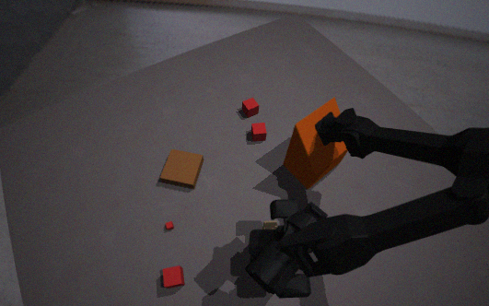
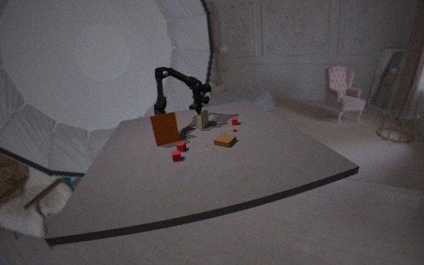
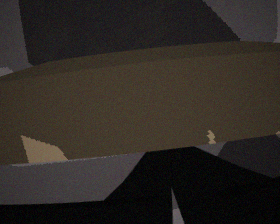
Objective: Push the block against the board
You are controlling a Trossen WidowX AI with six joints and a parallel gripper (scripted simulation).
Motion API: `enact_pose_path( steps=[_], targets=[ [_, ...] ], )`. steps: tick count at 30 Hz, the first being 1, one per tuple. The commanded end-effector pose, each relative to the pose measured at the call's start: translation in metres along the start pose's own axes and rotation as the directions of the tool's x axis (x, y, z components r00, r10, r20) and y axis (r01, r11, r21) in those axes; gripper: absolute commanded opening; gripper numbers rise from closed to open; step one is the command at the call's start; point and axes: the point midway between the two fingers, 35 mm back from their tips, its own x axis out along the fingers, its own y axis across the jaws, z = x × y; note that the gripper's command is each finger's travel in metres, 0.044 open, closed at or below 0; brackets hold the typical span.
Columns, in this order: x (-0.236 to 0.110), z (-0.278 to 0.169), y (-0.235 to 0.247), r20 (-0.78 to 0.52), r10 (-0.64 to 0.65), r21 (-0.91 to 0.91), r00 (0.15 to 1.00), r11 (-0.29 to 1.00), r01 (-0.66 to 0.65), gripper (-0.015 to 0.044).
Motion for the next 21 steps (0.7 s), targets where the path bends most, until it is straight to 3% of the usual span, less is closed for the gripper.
enact_pose_path(
  steps=[1, 21],
  targets=[
    [0.000, 0.006, 0.001, 0.001, 0.000, -0.005, 1.000, 1.000, 0.000, 0.0000],
    [0.000, 0.032, 0.001, 0.002, 0.000, -0.006, 1.000, 1.000, 0.000, 0.0000]
  ],
)
